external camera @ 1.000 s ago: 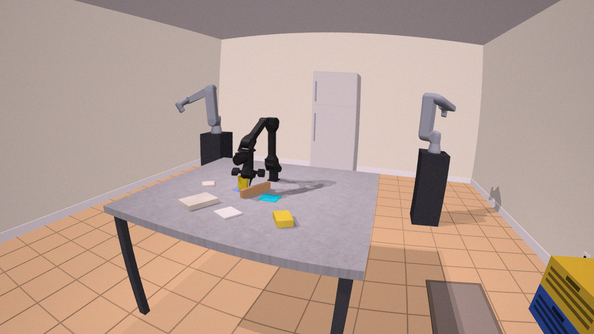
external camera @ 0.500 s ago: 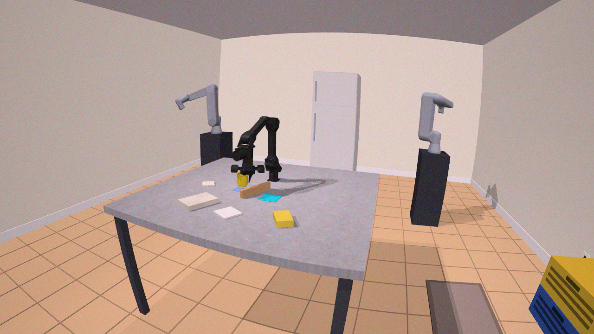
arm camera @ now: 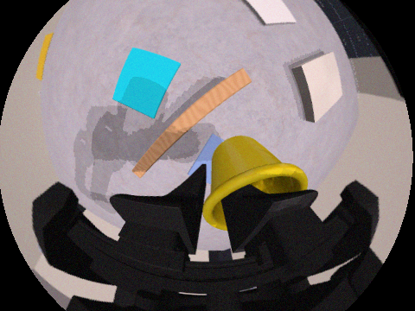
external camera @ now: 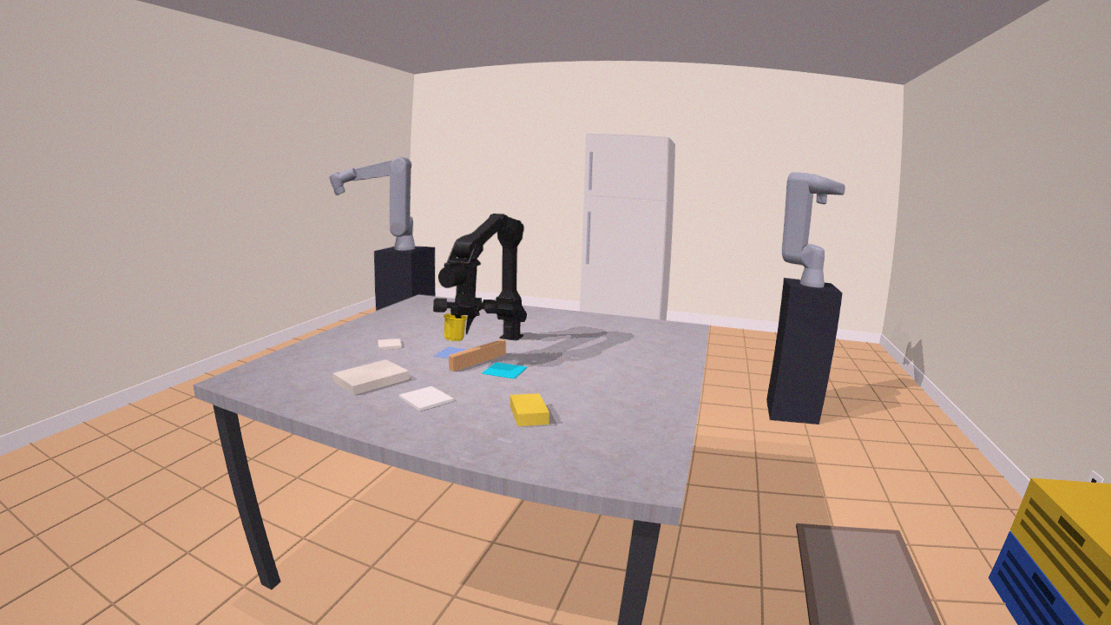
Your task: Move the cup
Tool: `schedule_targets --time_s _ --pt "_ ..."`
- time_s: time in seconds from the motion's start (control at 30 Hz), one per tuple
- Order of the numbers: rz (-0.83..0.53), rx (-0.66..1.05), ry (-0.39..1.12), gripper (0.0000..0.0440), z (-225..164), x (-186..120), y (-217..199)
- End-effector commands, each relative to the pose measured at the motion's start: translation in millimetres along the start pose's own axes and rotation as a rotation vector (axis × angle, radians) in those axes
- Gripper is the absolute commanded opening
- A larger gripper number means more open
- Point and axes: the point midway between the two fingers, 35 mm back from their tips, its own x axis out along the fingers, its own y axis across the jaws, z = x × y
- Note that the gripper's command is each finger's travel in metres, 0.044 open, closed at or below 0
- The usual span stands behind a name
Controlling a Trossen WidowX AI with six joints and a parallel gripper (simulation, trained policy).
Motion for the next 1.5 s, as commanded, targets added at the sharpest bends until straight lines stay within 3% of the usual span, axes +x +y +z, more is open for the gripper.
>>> schedule_targets --time_s 0.0,0.7,1.47 --pt "-0.007 -0.009 -0.023 0.0003 10 -8 2" --pt "-0.051 -0.084 -0.122 0.0 67 -23 37" --pt "-0.05 -0.153 -0.175 0.0 112 -3 106"
